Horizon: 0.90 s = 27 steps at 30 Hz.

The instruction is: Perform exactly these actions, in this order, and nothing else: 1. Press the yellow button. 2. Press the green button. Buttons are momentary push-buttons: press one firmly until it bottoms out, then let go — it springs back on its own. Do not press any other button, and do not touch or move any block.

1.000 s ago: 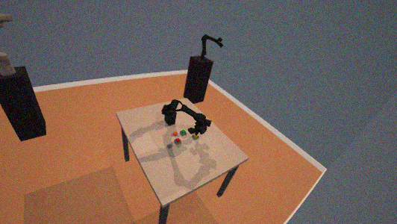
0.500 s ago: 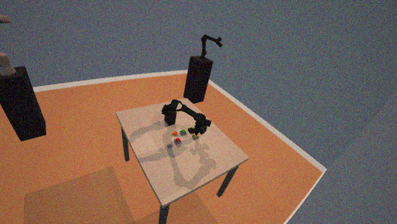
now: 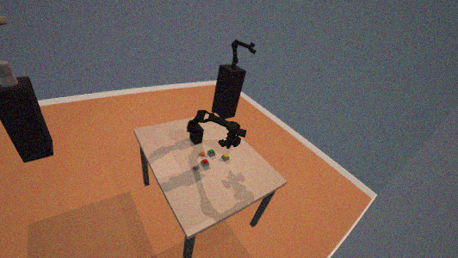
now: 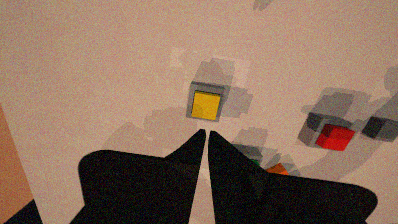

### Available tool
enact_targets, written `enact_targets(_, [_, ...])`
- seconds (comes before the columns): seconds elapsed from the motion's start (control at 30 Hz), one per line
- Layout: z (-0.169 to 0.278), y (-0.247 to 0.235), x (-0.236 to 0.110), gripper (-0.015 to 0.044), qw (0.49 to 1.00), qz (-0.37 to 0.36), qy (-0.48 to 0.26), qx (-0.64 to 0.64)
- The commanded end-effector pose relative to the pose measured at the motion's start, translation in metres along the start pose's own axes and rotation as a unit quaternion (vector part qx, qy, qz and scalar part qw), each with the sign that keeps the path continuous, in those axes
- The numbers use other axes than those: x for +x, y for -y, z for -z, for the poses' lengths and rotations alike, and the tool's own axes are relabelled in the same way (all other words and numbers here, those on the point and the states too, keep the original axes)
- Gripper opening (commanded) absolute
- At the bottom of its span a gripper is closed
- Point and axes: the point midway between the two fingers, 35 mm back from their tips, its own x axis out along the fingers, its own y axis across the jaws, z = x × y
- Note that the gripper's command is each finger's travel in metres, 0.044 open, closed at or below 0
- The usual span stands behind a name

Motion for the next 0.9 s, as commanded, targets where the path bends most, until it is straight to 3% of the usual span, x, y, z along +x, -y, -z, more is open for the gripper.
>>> enact_targets(0.0, [-0.001,0.001,-0.016,0.002,1.0,-0.003,0.001,0.005])
enact_targets(0.13, [0.011,0.013,-0.019,0.002,1.0,-0.003,0.0,0.005])
enact_targets(0.43, [0.089,0.077,-0.016,0.002,1.0,-0.001,-0.003,0.003])
enact_targets(0.6, [0.095,0.082,-0.015,0.002,1.0,-0.001,-0.002,0.003])
enact_targets(0.67, [0.094,0.082,-0.004,0.002,1.0,-0.001,-0.002,0.003])
enact_targets(0.77, [0.094,0.082,0.037,0.002,1.0,0.0,-0.001,0.003])
enact_targets(0.87, [0.095,0.083,0.047,0.002,1.0,0.0,-0.001,0.003])
